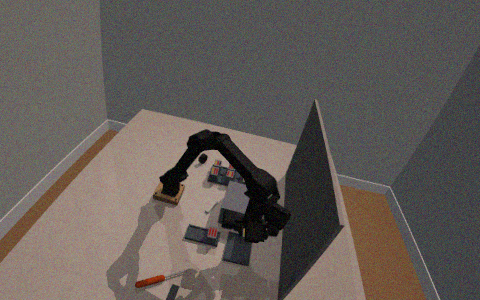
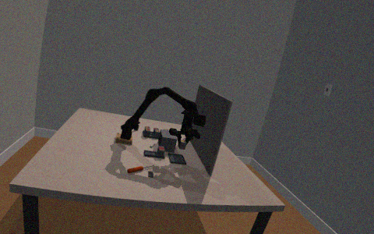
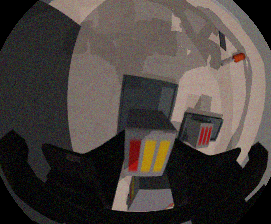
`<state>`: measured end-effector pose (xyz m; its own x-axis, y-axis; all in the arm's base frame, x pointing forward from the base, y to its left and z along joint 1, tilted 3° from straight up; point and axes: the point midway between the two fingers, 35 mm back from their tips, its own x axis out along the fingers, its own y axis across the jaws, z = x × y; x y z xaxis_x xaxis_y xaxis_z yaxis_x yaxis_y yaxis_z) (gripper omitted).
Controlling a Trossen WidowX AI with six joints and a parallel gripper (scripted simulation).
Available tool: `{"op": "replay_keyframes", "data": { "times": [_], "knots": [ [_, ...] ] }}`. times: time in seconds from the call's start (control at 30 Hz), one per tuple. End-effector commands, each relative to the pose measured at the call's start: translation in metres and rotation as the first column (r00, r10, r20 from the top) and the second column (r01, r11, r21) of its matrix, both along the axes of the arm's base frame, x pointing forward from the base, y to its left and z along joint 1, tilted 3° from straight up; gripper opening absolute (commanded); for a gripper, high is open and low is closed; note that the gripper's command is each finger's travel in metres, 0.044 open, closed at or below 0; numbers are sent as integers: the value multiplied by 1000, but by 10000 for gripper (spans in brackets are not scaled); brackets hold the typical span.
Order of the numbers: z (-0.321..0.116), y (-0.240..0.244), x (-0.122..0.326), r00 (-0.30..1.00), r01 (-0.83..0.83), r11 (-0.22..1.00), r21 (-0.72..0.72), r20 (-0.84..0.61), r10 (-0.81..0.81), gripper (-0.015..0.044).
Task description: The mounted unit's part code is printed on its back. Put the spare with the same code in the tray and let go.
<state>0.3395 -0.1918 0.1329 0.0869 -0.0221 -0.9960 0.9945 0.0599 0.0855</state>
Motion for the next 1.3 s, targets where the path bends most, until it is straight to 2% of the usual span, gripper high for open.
{"op": "replay_keyframes", "data": {
  "times": [0.0,1.27],
  "knots": [
    [-6,0,-1,1000,4,1000,2,-7,-4,0],
    [-32,1,-1,1000,4,1000,2,-8,-4,0]
  ]
}}
